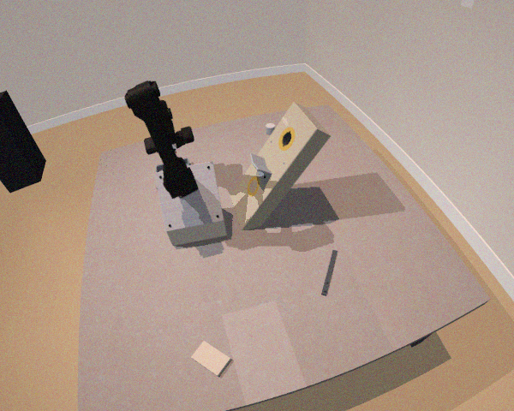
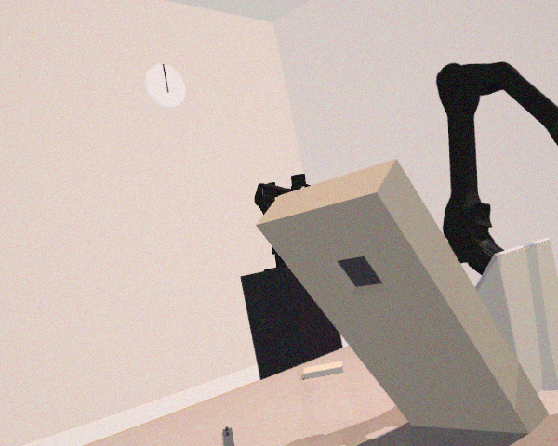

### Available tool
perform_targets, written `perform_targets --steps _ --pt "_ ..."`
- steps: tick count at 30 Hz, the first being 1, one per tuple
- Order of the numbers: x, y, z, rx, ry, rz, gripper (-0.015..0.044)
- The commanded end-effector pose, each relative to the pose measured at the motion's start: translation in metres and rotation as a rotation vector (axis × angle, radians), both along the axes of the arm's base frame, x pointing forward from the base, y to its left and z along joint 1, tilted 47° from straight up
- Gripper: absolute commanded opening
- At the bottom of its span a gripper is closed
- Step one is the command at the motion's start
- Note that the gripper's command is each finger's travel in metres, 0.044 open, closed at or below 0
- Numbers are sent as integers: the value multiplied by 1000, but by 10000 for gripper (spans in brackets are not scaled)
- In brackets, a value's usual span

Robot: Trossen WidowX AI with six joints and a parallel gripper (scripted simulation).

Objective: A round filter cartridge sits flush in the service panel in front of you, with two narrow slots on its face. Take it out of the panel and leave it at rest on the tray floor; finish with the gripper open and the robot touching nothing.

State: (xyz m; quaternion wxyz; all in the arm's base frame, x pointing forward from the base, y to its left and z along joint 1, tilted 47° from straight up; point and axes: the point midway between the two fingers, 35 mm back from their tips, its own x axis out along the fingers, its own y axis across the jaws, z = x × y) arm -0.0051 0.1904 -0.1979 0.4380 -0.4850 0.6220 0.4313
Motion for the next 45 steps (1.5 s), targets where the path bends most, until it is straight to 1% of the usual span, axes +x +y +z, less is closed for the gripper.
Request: perform_targets --steps 1,7,26,32,45 --pt "-22 -18 -8 3 64 65 0" --pt "-23 -20 -10 3 67 67 0" --pt "-36 -67 -57 2 69 67 0" --pt "-37 -71 -60 2 69 67 0" --pt "-36 -68 -58 -1 67 72 341"
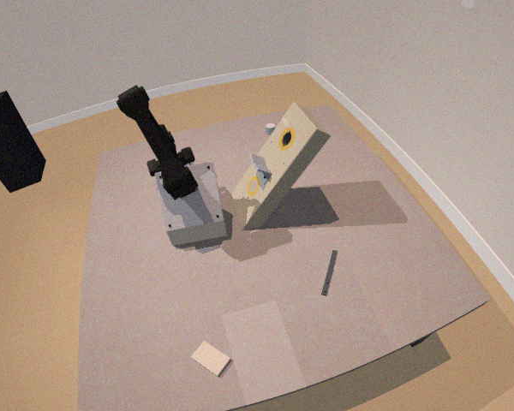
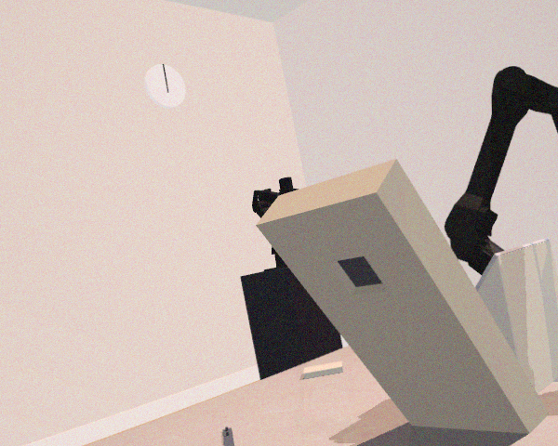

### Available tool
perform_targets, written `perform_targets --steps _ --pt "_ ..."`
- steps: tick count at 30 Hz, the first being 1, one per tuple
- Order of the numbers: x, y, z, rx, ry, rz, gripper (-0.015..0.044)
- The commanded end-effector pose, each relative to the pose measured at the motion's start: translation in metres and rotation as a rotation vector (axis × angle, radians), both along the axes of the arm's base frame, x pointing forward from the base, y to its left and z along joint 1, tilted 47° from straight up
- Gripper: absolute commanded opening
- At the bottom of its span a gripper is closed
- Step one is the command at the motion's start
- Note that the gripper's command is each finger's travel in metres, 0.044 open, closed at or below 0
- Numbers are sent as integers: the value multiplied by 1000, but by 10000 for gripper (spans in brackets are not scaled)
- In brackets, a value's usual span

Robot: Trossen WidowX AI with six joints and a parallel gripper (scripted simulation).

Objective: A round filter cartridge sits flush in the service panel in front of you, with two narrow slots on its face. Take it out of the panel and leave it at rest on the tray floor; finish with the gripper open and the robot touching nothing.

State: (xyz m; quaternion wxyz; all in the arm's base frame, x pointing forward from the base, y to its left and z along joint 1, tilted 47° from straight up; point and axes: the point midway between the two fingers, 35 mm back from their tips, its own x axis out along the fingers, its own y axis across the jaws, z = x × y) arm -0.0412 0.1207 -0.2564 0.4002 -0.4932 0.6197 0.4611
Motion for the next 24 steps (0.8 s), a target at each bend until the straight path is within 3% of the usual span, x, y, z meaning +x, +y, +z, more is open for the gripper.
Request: perform_targets --steps 1,4,9,15,24 --pt "0 1 0 4 0 0 367" --pt "0 1 0 4 0 0 440" --pt "1 7 5 4 0 0 440" --pt "13 48 47 1 -2 0 440" --pt "10 39 38 -2 0 -5 440"
